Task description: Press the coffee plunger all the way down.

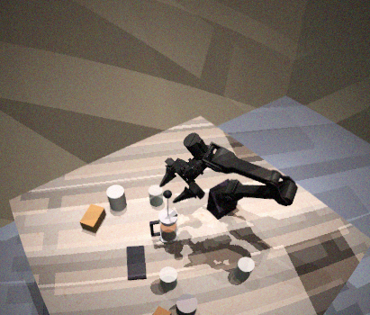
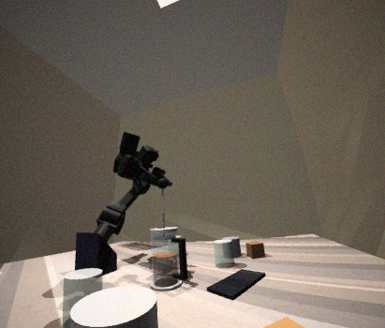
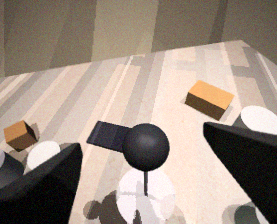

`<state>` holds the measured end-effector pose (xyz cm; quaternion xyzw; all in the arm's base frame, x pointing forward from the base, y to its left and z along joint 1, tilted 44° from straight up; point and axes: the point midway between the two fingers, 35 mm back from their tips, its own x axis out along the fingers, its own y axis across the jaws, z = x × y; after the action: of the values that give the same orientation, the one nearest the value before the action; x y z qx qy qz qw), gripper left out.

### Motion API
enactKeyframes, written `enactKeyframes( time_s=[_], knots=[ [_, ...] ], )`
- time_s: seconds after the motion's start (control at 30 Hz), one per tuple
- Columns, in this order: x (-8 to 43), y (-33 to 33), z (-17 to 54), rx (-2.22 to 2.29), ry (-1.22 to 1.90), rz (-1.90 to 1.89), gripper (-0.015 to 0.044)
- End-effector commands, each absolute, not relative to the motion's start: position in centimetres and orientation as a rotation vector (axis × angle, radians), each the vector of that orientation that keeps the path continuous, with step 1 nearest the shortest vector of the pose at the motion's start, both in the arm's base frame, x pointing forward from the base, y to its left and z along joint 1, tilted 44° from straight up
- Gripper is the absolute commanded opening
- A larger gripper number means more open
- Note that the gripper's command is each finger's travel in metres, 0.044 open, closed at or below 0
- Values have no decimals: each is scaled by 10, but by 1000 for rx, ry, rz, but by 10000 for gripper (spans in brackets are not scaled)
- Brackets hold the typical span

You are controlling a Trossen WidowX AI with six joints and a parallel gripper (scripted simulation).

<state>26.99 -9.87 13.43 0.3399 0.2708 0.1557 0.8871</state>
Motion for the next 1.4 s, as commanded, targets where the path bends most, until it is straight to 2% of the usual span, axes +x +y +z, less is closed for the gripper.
enactKeyframes(
  time_s=[0.0, 0.27, 1.37],
  knots=[
    [271, -98, 134, 709, 564, 319, 335],
    [271, -98, 134, 709, 564, 319, 128],
    [274, -79, 106, 703, 574, 318, 128]
  ],
)
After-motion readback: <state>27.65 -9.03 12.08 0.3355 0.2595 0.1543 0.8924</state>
